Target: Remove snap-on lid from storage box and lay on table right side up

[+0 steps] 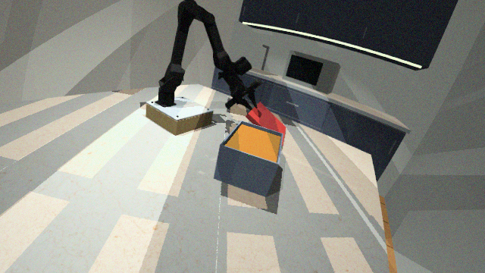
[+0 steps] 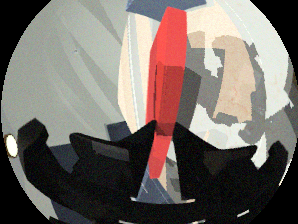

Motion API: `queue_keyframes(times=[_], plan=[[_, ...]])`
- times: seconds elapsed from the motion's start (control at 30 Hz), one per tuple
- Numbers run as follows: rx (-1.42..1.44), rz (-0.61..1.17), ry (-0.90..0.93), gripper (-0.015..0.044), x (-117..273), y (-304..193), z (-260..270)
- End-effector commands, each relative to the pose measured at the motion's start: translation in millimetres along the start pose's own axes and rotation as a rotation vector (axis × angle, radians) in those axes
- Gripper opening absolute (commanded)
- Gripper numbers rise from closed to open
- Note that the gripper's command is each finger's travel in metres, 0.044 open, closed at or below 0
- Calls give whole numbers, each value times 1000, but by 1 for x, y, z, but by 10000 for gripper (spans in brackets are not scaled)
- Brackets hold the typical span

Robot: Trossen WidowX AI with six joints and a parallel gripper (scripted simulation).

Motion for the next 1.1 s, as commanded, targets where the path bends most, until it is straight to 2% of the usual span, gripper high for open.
queue_keyframes(times=[0.0,0.83,1.07], plan=[[14,-12,-19,0,-4,4,-9],[14,-12,-19,0,-17,9,-24],[14,-12,-19,184,-13,5,-16]])
Point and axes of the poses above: the point midway between the two fingers, 35 mm back from their tips, its own x axis back along the fingers, its own z axis across the jaws, y = z × x, the point moved 4 cm from there along x, back along the fingers, and after that the axes turned 14 degrees about -x, right-handed, at the moved point
